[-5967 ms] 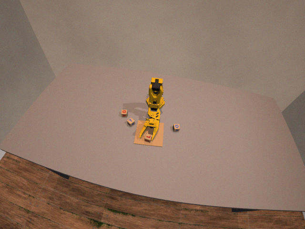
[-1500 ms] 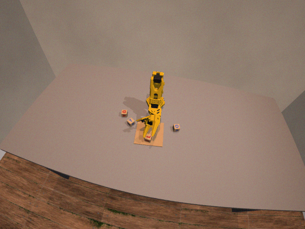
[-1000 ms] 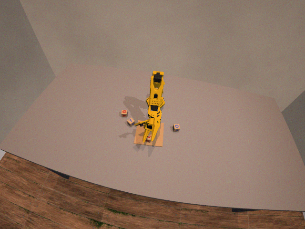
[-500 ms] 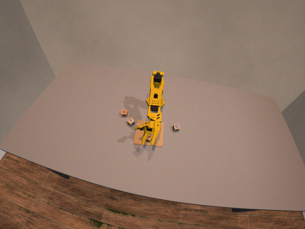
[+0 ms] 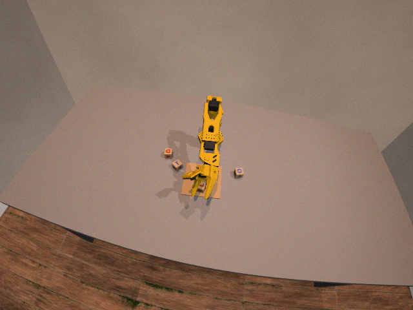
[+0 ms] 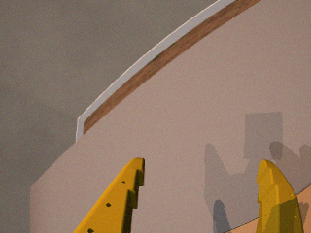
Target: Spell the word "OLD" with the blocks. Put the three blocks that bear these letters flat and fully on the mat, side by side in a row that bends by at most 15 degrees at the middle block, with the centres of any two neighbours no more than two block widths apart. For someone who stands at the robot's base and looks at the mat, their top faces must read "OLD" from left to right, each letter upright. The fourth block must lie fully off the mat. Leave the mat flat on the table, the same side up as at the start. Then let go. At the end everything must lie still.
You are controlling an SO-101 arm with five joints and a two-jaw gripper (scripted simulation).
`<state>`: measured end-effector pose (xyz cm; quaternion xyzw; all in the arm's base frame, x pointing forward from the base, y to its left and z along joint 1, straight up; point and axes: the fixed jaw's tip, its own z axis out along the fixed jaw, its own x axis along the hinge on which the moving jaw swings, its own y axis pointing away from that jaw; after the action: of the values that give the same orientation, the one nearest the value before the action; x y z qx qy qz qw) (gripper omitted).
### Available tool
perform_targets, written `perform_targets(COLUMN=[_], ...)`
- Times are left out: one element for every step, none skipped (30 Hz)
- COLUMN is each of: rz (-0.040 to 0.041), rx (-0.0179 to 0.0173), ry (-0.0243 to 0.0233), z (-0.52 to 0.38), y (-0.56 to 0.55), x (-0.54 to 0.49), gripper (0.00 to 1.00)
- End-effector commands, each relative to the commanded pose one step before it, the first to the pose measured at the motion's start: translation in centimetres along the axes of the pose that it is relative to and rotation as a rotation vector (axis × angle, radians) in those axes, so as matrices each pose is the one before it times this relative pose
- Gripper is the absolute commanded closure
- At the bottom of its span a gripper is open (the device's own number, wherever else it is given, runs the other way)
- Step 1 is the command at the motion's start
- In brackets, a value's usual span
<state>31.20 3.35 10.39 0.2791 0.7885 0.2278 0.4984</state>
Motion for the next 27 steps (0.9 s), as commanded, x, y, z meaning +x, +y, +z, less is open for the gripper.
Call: perform_targets(rz=[-0.19178,-0.00473,-0.00472,-0.00472,-0.00471,-0.0047,-0.0047,-0.0047,-0.0047,-0.0047,-0.00471,0.0,0.0,-0.01544,-0.0048,-0.00485,-0.00491,-0.00498,-0.00504,-0.0051,-0.00517,-0.00524,-0.0053,-0.00537,-0.00544,-0.0055,-0.00557], rx=[0.10891,0.00369,0.00362,0.00357,0.00351,0.00346,0.00341,0.00337,0.00333,0.0033,0.00327,0.0,0.0,0.01073,0.00319,0.0032,0.00321,0.00322,0.00323,0.00325,0.00326,0.00327,0.00328,0.00329,0.0033,0.00331,0.00331], ry=[0.16551,0.00724,0.00717,0.00712,0.00706,0.00701,0.00696,0.00691,0.00686,0.00681,0.00677,0.0,0.0,0.01838,0.00677,0.00677,0.00677,0.00677,0.00677,0.00678,0.00678,0.00678,0.00678,0.00678,0.00678,0.00677,0.00676], z=[-3.3562,-0.269,-0.2706,-0.271,-0.2703,-0.2685,-0.2656,-0.2617,-0.2568,-0.1479,-0.1258,0.0,0.0,-0.287,-0.1269,-0.124,-0.1218,-0.1202,-0.1191,-0.1185,-0.1182,-0.1183,-0.1185,-0.119,-0.1197,-0.1204,-0.1213], y=[3.258,-0.006,-0.009,-0.013,-0.016,-0.019,-0.021,-0.023,-0.025,-0.05,-0.051,0.0,0.0,-0.016,-0.044,-0.041,-0.038,-0.036,-0.033,-0.03,-0.028,-0.026,-0.023,-0.022,-0.02,-0.018,-0.016], x=[-2.759,0.034,0.039,0.044,0.049,0.053,0.057,0.061,0.064,0.1,0.101,0.0,0.0,0.052,0.095,0.091,0.086,0.082,0.077,0.073,0.069,0.065,0.061,0.058,0.054,0.05,0.047], gripper=[0.65,0.65,0.65,0.65,0.65,0.65,0.65,0.65,0.65,0.65,0.65,0.65,0.65,0.65,0.65,0.65,0.65,0.65,0.65,0.65,0.65,0.65,0.65,0.65,0.65,0.65,0.65])
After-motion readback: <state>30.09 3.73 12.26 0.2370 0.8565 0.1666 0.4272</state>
